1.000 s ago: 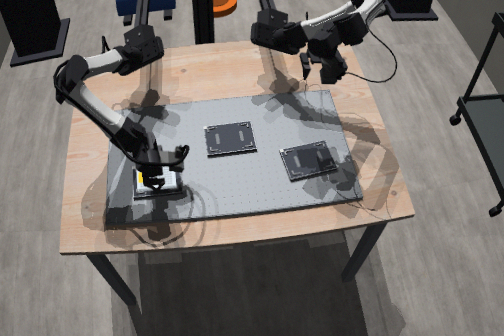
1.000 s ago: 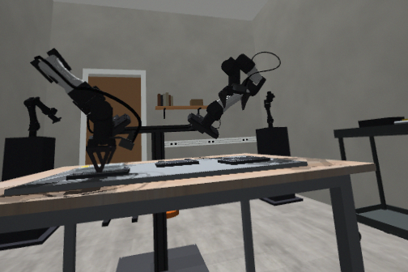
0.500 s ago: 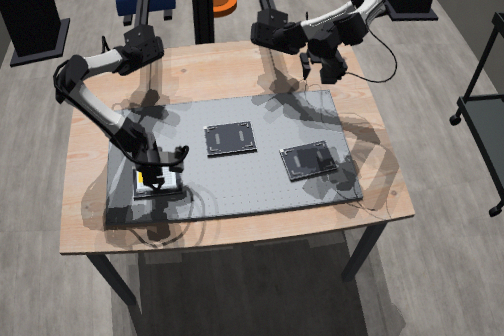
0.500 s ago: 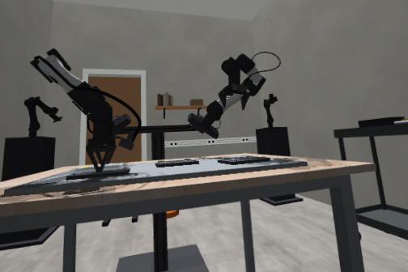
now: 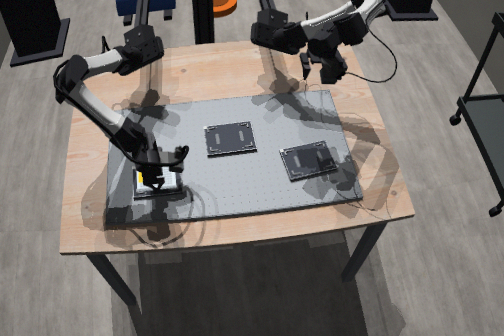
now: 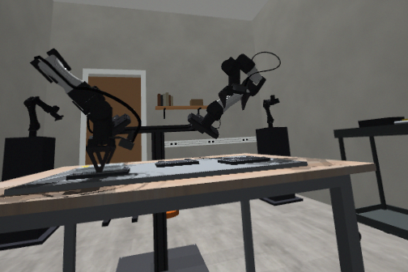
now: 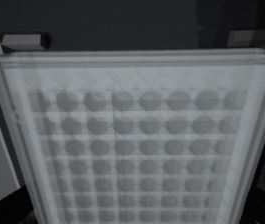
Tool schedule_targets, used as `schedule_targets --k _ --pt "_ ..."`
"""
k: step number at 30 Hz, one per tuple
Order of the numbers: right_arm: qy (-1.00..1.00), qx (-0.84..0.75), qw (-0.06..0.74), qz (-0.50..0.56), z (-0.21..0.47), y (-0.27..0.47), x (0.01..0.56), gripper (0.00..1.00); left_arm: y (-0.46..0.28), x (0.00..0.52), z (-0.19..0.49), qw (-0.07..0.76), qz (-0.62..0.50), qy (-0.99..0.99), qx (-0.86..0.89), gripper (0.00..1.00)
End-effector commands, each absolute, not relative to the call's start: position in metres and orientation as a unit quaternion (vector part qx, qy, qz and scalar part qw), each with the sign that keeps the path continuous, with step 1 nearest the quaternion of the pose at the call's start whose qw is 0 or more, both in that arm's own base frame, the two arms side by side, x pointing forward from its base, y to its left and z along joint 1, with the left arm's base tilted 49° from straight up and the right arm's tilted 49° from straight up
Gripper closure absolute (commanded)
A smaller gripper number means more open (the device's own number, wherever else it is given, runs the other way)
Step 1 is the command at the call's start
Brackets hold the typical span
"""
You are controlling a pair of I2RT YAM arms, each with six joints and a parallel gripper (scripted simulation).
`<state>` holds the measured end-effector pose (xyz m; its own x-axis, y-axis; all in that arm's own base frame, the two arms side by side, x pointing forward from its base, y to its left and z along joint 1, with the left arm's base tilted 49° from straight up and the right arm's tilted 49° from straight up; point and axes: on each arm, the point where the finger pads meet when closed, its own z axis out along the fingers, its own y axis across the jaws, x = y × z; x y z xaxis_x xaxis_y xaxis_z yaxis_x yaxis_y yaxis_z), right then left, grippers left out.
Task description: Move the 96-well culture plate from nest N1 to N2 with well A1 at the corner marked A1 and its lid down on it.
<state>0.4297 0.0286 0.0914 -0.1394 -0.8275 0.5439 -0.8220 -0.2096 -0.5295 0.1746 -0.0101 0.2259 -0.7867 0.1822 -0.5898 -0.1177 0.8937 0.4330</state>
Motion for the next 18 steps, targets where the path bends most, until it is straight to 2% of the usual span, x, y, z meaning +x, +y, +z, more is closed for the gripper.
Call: schedule_targets --k 1,15,18 --pt "0.635 -0.650 -0.005 -0.417 0.096 0.018 0.424 1.00 -0.010 0.172 0.222 0.302 0.289 0.909 0.001 0.00" --pt "0.635 -0.650 -0.005 -0.417 0.096 0.018 0.424 1.00 -0.010 0.172 0.222 0.302 0.289 0.909 0.001 0.00" --pt "0.625 -0.656 0.010 -0.423 0.106 0.038 0.423 1.00 -0.010 0.172 0.222 0.302 0.289 0.909 0.001 0.00"
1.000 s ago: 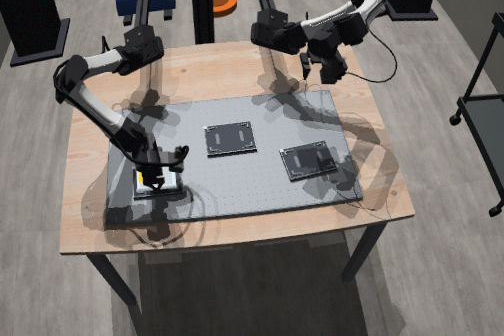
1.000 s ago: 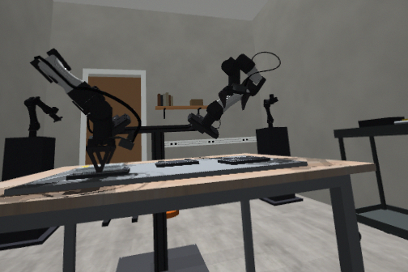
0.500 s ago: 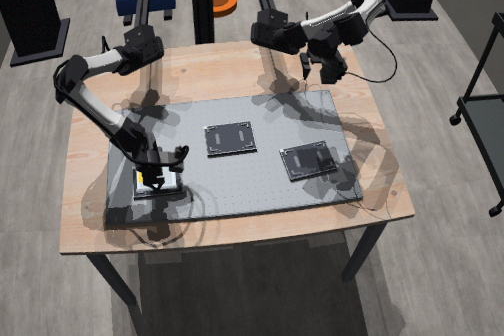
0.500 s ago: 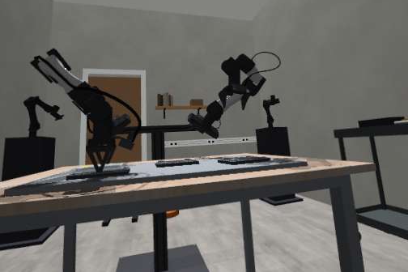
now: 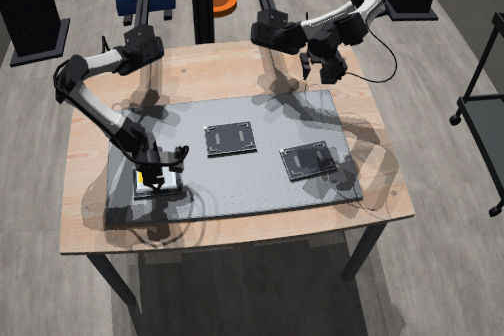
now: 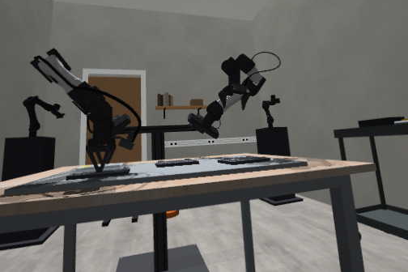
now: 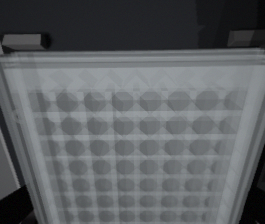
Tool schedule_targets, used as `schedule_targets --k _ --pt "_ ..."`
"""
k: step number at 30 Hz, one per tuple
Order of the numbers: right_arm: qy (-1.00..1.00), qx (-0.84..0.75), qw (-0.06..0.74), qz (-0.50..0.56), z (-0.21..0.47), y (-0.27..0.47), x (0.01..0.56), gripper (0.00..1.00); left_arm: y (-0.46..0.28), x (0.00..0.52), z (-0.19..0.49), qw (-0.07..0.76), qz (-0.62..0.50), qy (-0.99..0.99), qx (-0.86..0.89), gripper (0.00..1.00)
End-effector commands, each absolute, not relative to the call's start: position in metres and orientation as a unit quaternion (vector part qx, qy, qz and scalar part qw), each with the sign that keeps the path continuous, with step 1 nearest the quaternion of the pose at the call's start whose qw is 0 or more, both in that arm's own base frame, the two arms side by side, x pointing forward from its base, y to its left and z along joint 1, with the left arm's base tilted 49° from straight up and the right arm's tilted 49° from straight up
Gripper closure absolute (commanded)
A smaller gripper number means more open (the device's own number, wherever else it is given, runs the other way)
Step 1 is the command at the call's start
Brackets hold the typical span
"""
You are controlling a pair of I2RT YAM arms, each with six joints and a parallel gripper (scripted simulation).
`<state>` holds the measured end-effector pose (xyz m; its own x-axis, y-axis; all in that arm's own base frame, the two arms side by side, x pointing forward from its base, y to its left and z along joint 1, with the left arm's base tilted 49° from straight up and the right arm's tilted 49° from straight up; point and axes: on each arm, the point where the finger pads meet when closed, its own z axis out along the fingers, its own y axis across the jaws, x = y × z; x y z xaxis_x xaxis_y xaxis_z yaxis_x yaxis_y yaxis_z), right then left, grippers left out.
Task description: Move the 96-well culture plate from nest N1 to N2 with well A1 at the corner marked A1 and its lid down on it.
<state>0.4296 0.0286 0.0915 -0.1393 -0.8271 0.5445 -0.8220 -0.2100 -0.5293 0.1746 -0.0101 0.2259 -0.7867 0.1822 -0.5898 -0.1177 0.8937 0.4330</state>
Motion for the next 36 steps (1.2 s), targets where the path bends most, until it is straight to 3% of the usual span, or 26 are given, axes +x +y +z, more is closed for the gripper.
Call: schedule_targets --k 1,36 --pt "0.625 -0.656 0.012 -0.424 0.108 0.039 0.423 1.00 -0.010 0.172 0.222 0.302 0.289 0.909 0.001 0.00" --pt "0.626 -0.654 0.017 -0.425 0.144 0.066 0.396 1.00 -0.010 0.172 0.222 0.302 0.289 0.909 0.001 0.00"
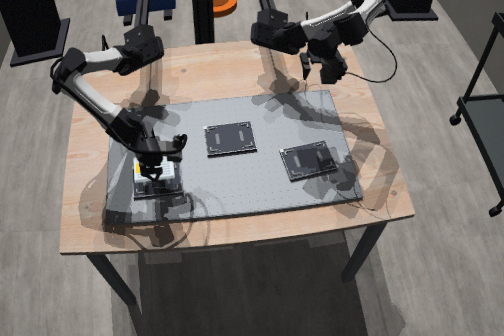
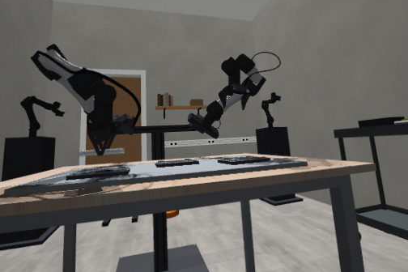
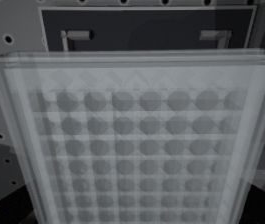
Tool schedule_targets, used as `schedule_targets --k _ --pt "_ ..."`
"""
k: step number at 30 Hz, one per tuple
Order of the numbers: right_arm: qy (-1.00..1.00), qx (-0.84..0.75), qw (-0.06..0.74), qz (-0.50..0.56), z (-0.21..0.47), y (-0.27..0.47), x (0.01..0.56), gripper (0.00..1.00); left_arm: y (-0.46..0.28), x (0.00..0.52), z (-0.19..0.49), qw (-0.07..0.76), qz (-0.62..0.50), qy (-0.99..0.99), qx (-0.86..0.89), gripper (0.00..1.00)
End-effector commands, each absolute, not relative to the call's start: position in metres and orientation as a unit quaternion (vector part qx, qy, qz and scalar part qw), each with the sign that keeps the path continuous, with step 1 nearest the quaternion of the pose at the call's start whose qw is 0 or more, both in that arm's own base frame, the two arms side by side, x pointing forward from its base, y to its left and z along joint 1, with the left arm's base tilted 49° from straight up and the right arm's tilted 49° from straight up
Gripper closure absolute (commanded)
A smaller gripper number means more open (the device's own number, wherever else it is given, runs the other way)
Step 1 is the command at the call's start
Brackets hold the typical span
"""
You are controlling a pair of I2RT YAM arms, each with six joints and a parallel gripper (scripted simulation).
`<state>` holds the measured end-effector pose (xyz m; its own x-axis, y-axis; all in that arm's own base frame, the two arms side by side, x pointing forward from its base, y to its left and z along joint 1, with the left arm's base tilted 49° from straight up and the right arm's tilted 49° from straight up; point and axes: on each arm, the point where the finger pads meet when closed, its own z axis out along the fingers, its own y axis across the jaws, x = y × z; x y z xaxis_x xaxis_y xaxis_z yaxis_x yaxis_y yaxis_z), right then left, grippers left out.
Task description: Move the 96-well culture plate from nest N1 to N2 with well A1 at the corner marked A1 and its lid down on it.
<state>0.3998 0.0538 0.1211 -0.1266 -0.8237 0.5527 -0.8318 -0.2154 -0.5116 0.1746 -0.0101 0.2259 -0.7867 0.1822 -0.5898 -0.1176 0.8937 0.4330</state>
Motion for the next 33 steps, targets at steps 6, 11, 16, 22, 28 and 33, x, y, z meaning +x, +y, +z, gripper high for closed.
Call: schedule_targets --k 6,11,16,22,28,33 --pt "-0.626 0.654 -0.017 0.425 0.149 0.070 0.392 1.00 -0.010 0.172 0.222 0.302 0.289 0.909 0.001 0.00" --pt "-0.626 0.654 -0.017 0.424 0.154 0.074 0.387 1.00 -0.010 0.172 0.222 0.302 0.289 0.909 0.001 0.00" --pt "-0.626 0.654 -0.017 0.424 0.158 0.077 0.383 1.00 -0.010 0.172 0.222 0.302 0.289 0.909 0.001 0.00" --pt "-0.626 0.654 -0.016 0.424 0.158 0.077 0.383 1.00 -0.010 0.172 0.222 0.302 0.289 0.909 0.001 0.00" --pt "-0.626 0.654 -0.017 0.424 0.158 0.077 0.383 1.00 -0.010 0.172 0.222 0.302 0.289 0.909 0.001 0.00" --pt "-0.626 0.654 -0.018 0.425 0.158 0.078 0.383 1.00 -0.010 0.172 0.222 0.302 0.289 0.909 0.001 0.00"
